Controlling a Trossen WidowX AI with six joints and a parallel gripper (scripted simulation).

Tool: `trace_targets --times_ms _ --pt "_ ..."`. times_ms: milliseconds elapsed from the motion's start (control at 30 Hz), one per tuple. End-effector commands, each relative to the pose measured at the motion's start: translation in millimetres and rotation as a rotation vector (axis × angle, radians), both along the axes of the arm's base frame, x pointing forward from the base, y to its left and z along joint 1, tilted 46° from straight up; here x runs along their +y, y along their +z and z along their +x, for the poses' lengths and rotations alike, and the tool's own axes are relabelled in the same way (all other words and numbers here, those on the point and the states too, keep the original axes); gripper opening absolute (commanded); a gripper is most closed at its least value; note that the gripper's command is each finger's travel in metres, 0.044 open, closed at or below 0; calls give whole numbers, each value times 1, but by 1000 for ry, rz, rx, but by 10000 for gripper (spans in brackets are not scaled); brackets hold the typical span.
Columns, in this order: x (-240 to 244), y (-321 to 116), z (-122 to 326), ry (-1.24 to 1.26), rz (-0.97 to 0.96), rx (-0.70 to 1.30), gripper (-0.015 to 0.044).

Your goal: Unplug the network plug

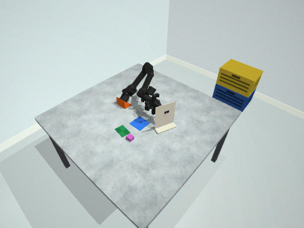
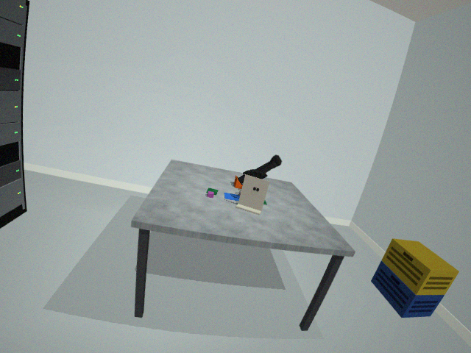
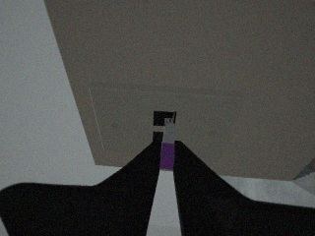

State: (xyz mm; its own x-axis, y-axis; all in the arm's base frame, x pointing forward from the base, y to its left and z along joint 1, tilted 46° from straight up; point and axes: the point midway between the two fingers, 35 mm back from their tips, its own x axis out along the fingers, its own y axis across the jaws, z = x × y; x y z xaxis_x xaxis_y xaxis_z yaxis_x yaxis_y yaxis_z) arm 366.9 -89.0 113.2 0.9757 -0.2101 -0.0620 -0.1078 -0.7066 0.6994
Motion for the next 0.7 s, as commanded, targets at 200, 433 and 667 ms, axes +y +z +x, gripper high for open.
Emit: trace_targets --times_ms 200,433,667 --pt "2 1 -5 -4 -2 3 0" --pt "4 2 -8 -4 -2 3 0" --pt "5 3 -10 -4 -1 3 0"
